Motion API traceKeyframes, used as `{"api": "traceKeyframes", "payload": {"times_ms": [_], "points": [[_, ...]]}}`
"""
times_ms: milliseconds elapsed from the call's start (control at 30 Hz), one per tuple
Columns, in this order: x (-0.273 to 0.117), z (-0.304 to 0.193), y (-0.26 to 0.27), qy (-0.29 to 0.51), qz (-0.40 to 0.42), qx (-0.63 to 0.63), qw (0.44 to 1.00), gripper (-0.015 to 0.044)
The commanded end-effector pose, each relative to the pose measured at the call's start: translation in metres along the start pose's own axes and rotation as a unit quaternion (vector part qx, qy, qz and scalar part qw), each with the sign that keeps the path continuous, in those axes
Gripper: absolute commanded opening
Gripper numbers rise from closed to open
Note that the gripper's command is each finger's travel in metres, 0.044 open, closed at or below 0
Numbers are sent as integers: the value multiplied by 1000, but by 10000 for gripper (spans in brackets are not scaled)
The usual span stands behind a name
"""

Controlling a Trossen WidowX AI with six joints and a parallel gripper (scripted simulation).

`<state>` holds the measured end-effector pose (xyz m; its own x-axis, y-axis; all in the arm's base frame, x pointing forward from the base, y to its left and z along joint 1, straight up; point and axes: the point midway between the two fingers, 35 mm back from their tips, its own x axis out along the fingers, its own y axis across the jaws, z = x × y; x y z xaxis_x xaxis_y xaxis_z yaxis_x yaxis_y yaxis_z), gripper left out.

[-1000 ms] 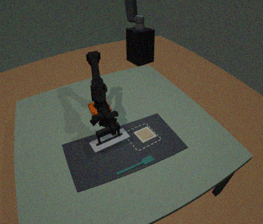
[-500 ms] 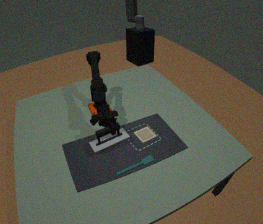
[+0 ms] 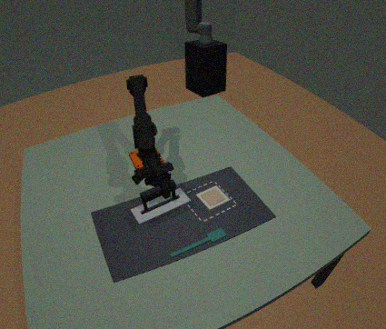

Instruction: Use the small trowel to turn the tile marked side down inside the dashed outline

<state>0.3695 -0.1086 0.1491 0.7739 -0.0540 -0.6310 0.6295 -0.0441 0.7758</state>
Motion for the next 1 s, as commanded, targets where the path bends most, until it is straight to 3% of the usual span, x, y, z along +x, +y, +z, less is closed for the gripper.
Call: {"api": "traceKeyframes", "payload": {"times_ms": [0,567,967], "points": [[-2,0,6,1,8,-6,1000,0],[0,0,-1,1,-2,0,1000,0],[2,34,-21,28,-26,-37,999,0]]}}
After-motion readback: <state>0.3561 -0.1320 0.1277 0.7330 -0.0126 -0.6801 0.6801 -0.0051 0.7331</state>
